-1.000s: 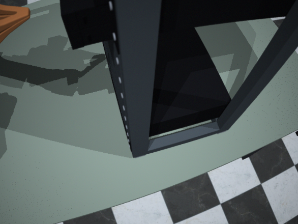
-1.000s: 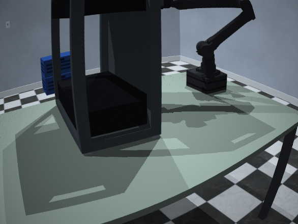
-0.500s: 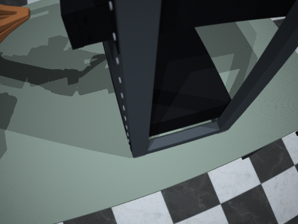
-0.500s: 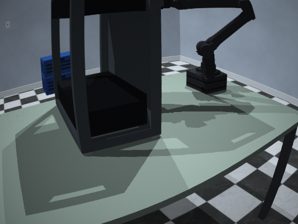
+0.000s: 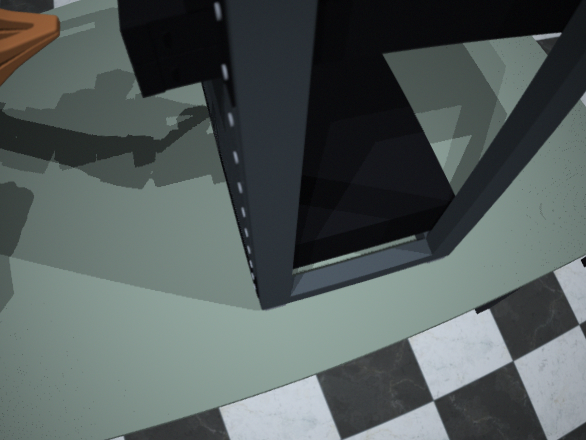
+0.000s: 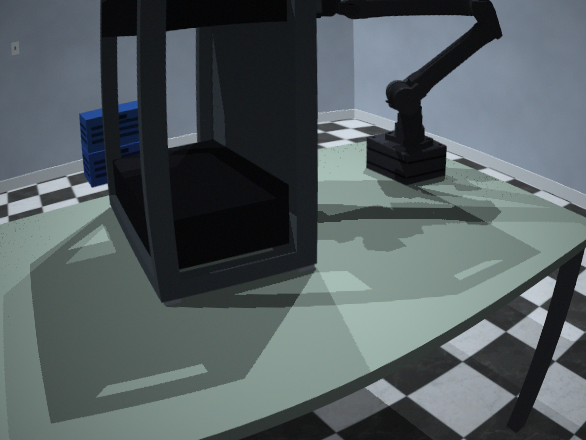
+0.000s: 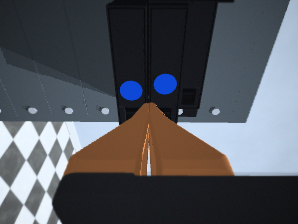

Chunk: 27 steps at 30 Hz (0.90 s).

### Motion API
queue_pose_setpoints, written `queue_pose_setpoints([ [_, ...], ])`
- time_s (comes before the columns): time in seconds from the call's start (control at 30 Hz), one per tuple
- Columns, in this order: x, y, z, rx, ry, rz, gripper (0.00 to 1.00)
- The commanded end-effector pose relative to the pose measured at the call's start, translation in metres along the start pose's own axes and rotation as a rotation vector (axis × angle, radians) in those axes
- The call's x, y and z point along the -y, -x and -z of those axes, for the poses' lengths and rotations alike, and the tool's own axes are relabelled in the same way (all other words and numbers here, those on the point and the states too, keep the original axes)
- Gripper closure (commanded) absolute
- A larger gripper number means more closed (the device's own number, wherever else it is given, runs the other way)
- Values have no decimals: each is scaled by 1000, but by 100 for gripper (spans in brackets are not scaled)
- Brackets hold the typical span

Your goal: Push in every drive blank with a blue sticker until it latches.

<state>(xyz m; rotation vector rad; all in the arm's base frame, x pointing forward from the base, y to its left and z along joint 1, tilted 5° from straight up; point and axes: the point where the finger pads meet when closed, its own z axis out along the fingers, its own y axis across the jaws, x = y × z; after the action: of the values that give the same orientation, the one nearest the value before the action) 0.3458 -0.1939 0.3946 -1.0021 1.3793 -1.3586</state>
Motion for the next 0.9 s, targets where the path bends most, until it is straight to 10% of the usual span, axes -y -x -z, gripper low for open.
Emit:
queue_pose_setpoints([
  [0.0,3,10,3,12,-2,-3,100],
  [0.87,44,116,27,15,-50,9,100],
])
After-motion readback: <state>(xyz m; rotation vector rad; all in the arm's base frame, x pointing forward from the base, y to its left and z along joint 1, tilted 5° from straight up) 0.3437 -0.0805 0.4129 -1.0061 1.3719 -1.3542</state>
